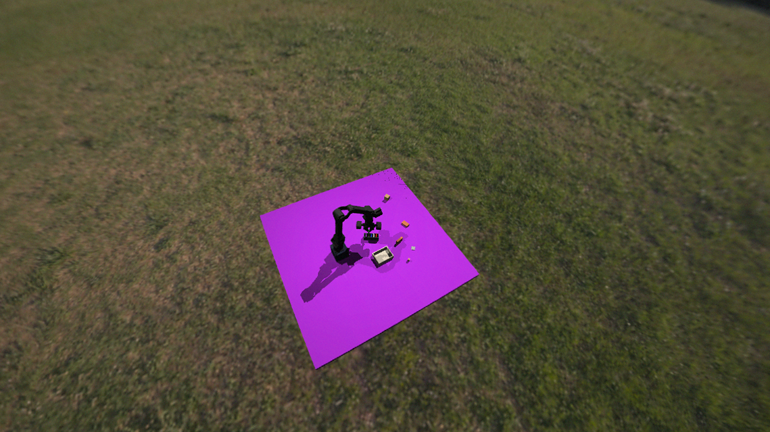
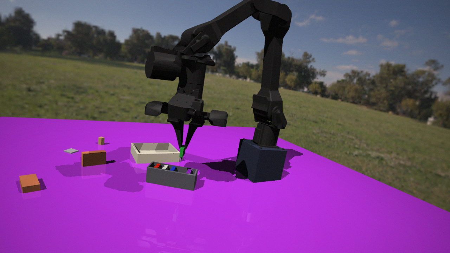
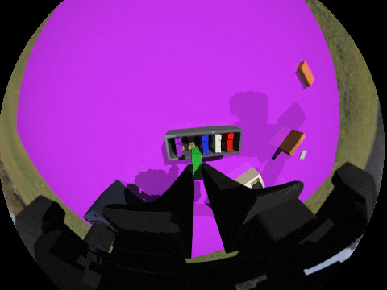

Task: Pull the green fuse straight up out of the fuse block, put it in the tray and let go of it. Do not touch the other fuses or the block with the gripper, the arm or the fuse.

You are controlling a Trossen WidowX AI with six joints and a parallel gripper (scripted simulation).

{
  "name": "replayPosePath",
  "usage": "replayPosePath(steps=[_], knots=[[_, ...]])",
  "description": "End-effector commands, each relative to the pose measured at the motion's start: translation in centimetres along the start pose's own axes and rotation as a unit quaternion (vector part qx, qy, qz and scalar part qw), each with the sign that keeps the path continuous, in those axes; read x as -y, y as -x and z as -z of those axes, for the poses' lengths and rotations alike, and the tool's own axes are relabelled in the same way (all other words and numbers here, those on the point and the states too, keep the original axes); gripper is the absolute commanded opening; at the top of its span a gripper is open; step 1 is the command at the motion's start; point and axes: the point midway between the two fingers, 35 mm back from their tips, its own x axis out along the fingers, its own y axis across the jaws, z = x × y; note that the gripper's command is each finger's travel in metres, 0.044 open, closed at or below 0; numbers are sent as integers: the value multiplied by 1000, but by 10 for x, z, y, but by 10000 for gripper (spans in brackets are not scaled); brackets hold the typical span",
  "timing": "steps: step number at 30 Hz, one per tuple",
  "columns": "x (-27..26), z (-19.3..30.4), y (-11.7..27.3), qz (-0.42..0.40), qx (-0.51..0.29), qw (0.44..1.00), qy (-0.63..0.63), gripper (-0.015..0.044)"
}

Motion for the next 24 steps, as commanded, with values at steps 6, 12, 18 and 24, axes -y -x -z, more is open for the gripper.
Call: replayPosePath(steps=[6,12,18,24], knots=[[31,23,3,2,2,1000,-1,0],[54,46,4,3,1,1000,-1,0],[75,73,4,4,0,1000,-1,0],[93,103,5,5,-2,1000,-1,0]])
